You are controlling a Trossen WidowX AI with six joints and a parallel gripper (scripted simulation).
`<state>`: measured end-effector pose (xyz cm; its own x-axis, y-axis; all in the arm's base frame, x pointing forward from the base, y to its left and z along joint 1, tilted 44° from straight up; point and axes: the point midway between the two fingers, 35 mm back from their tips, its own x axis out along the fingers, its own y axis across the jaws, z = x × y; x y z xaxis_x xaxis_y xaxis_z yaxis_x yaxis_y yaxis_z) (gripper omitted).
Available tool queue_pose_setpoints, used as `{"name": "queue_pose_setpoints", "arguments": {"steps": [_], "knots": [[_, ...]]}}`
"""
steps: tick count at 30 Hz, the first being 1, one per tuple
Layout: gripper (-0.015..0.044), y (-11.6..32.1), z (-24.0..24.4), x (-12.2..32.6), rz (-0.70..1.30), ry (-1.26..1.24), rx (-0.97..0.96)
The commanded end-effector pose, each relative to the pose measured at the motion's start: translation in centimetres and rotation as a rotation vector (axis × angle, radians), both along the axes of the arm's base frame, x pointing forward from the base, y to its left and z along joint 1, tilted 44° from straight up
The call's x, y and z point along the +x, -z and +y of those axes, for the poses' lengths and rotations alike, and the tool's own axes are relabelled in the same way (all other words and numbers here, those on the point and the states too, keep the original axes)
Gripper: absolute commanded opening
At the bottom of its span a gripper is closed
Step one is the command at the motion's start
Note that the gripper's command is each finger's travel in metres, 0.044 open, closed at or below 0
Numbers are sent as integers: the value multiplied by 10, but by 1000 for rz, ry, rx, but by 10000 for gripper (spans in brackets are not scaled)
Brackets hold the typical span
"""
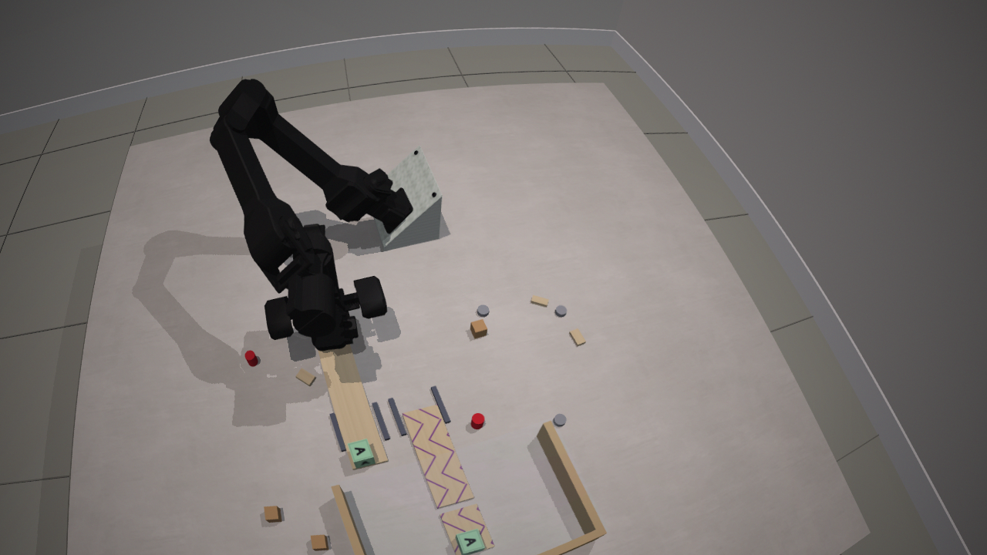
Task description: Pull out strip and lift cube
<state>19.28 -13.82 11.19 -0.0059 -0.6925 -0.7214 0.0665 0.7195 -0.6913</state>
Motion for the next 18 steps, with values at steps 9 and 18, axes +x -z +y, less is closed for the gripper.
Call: {"name": "queue_pose_setpoints", "arguments": {"steps": [9, 18], "knots": [[0, 5, -2, -9, 30, 14, 3], [0, -4, 5, 1, 5, 2, 3]]}}
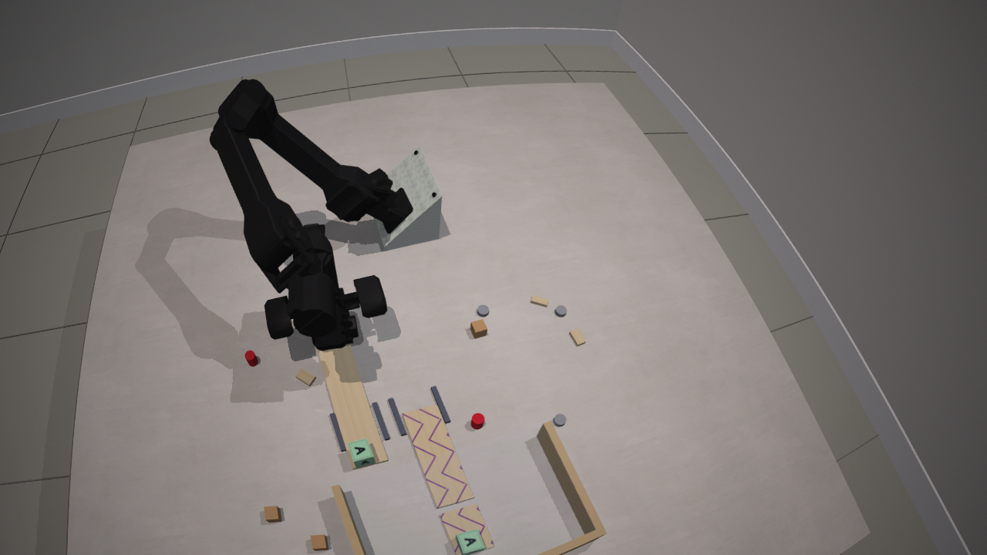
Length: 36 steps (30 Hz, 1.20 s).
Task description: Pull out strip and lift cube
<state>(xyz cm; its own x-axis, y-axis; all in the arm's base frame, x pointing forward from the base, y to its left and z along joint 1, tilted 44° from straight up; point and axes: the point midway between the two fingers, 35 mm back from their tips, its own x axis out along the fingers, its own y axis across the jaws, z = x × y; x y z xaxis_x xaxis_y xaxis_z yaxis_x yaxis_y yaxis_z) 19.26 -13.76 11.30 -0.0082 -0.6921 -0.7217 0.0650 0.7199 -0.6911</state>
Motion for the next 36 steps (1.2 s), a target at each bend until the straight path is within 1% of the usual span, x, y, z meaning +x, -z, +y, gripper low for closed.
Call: {"name": "queue_pose_setpoints", "arguments": {"steps": [1, 4, 7, 12, 24, 36], "knots": [[0, -9, 10, 2, 8, 5, 5], [0, -27, 27, 3, 26, 13, 5], [0, -29, 28, 3, 28, 14, 5], [131, -31, 25, 28, 38, 0, 5], [440, -38, 24, 71, 36, 0, 5], [440, -45, 23, 118, 33, 0, 5]]}}
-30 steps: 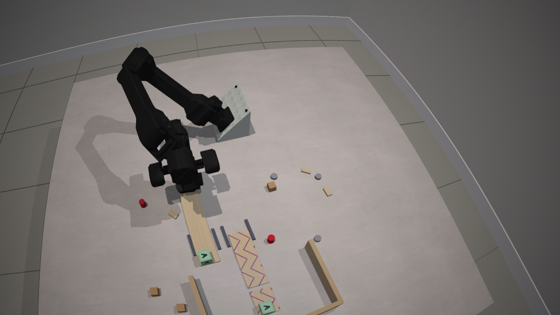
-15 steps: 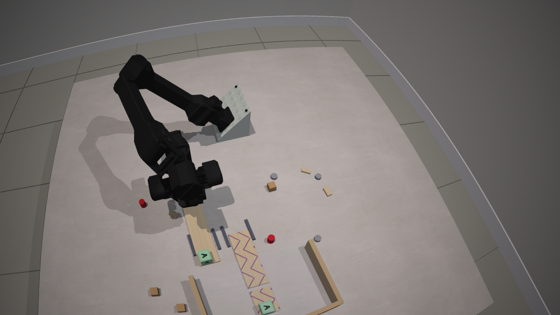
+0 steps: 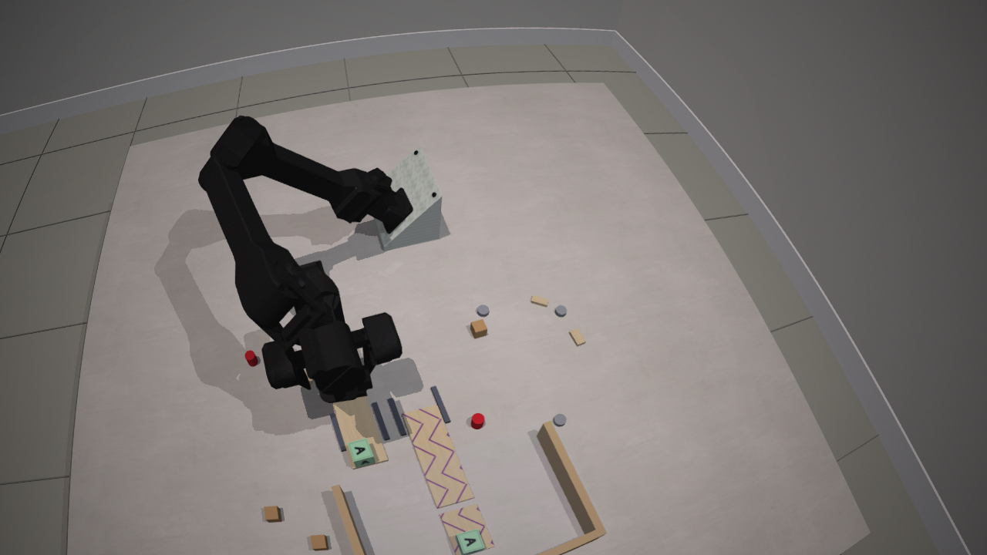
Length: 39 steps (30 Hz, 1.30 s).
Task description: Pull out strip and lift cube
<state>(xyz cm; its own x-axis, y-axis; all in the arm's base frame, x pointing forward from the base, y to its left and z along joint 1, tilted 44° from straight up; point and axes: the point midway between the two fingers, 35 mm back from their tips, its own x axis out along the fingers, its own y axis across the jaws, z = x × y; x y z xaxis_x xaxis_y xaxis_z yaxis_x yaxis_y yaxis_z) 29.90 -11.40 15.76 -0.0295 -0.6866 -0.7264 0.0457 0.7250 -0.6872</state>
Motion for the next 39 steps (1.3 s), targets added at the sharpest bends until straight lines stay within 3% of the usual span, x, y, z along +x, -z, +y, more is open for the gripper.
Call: {"name": "queue_pose_setpoints", "arguments": {"steps": [1, 25, 32, 39], "knots": [[440, -1, 0, 15, 4, -1, -3], [440, -10, -1, 105, -2, -1, -3], [256, -4, -7, 106, -2, -1, -2], [250, 5, -15, 106, -3, -1, -3]]}}
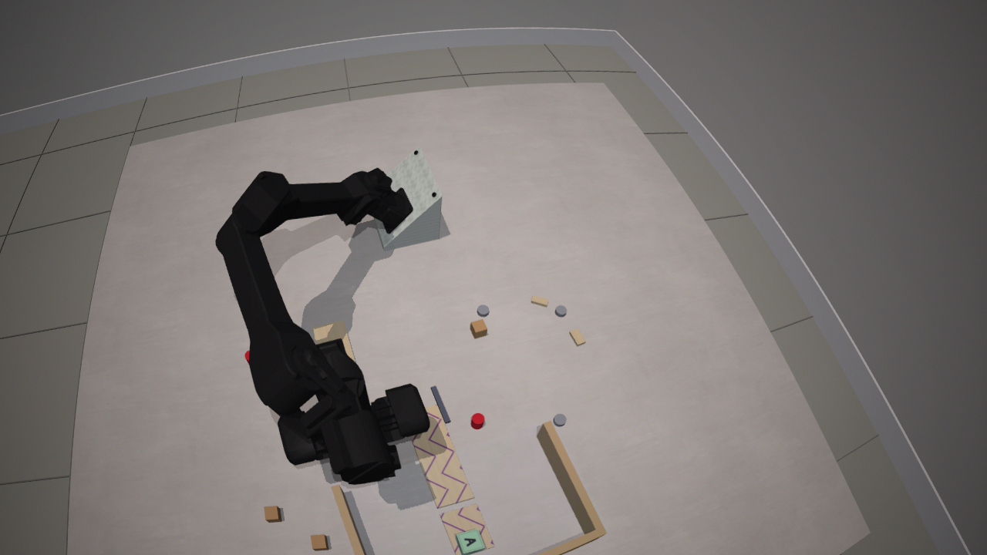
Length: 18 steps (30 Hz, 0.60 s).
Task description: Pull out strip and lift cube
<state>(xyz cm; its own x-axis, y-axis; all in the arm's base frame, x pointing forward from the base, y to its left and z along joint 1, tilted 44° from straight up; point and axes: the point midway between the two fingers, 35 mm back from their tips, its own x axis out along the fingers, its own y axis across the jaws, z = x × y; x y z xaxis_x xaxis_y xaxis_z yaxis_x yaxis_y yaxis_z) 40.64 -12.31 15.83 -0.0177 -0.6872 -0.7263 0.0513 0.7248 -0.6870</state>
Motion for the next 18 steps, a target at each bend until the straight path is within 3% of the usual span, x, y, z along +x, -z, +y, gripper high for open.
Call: {"name": "queue_pose_setpoints", "arguments": {"steps": [1, 18], "knots": [[250, 6, -7, -1, 10, 3, -2], [250, 26, -26, -3, 10, 3, -4]]}}
